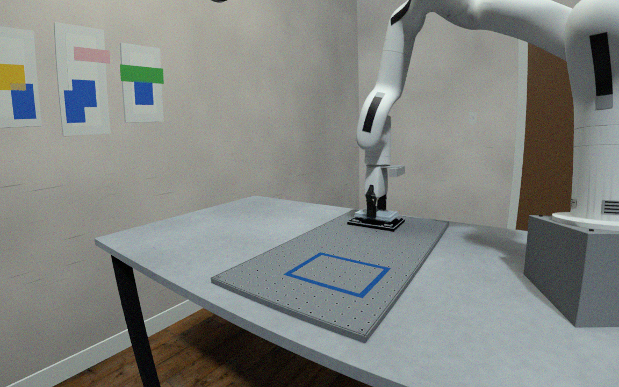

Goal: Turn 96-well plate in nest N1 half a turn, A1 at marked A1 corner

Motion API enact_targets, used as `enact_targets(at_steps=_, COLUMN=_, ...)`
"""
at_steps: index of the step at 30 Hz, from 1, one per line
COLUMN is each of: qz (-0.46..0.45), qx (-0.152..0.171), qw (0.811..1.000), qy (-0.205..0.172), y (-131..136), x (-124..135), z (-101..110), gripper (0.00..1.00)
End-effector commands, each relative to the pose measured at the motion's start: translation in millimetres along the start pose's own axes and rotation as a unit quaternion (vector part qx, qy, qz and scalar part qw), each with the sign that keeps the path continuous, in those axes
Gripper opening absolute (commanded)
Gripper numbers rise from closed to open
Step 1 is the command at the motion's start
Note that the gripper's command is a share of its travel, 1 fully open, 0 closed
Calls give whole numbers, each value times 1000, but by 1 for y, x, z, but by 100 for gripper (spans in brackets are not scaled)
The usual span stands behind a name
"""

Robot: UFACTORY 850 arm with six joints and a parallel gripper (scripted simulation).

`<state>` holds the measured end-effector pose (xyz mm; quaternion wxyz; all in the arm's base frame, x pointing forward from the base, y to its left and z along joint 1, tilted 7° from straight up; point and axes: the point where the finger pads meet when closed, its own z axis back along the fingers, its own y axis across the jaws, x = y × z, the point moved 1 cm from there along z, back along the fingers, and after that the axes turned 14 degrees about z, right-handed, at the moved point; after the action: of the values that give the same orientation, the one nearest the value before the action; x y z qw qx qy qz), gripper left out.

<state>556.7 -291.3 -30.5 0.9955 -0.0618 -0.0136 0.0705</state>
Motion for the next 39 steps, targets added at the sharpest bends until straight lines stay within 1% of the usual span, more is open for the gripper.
enact_targets(at_steps=1, qz=0, qx=-1, qw=1000, qy=-1, y=-1, x=1, z=1, gripper=0)
enact_targets(at_steps=39, qz=0, qx=-1, qw=1000, qy=-1, y=-1, x=1, z=-3, gripper=0)
